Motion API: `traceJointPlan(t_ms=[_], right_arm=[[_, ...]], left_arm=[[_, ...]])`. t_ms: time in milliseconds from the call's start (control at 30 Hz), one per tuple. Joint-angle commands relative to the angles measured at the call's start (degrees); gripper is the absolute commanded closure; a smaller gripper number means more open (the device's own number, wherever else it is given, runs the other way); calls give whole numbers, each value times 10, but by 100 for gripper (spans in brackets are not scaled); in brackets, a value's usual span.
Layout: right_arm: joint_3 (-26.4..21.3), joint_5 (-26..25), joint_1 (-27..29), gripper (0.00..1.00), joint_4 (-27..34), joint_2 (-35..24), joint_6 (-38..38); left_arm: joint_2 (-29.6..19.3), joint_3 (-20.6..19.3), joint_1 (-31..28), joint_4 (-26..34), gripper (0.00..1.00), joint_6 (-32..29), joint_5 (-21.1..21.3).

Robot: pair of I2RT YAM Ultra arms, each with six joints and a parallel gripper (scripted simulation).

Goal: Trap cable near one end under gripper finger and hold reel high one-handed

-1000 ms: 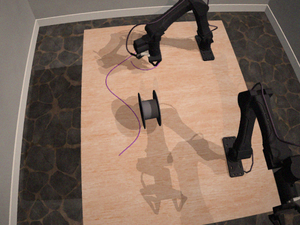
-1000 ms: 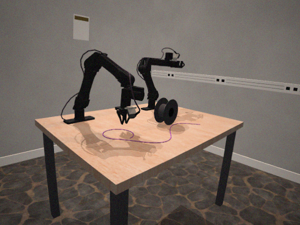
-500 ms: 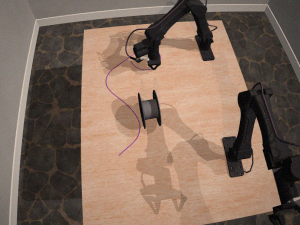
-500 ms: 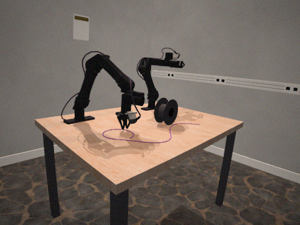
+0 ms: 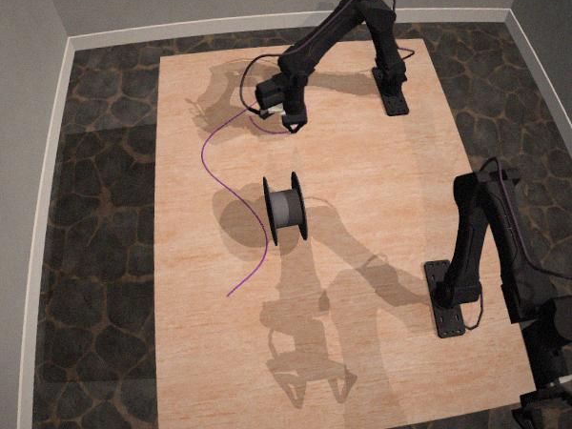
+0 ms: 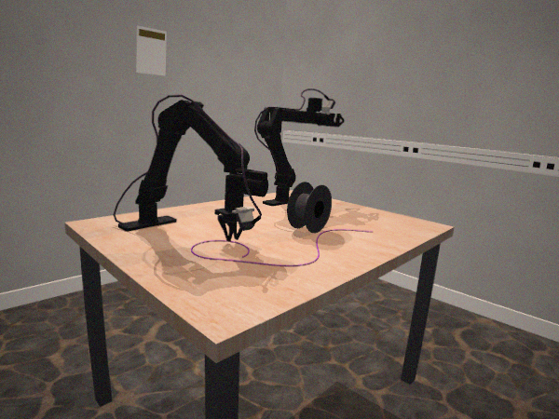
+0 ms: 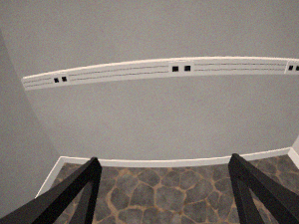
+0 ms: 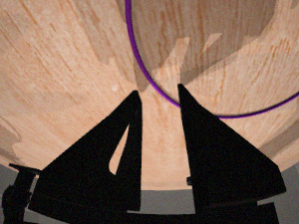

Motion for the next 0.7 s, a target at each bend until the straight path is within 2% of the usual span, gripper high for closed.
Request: traceJointPlan(t_ms=[0, 667], right_arm=[[-8, 1, -2, 70, 10, -16, -1], [-11, 1, -6, 70, 13, -14, -4]], left_arm=[[1, -4, -2, 8, 0, 4, -4], [1, -4, -2, 8, 0, 4, -4]])
